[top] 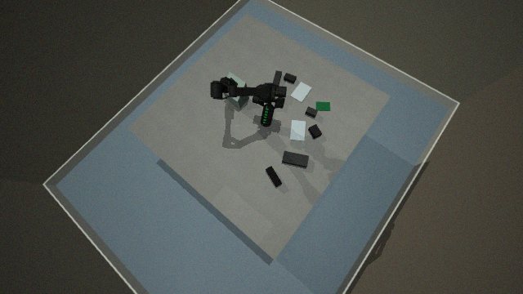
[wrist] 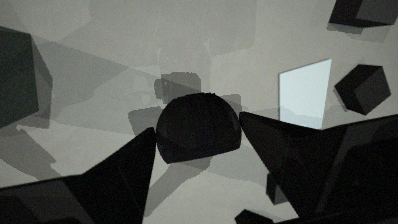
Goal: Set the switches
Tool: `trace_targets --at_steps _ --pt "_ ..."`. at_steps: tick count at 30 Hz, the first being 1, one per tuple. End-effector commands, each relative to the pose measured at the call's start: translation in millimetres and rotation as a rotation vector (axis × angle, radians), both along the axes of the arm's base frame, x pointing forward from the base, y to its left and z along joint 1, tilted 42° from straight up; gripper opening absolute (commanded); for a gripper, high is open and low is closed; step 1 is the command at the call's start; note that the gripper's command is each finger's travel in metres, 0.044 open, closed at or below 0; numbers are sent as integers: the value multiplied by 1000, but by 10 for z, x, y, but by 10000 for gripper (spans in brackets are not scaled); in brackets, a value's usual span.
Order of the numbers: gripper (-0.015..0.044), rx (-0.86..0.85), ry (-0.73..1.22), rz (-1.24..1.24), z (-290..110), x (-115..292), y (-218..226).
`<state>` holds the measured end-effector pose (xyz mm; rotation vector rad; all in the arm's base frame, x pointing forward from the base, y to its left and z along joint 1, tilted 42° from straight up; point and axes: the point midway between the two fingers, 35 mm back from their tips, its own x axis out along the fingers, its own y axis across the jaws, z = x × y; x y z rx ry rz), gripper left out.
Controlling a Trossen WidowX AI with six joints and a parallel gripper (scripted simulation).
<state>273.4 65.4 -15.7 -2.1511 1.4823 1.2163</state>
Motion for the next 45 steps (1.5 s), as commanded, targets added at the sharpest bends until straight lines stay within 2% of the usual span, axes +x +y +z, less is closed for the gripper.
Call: trace_targets --at_steps 1,45 --pt "338 -16 12 -17 -71 -36 -67" --pt "338 -15 13 -17 -391 -143 -42"
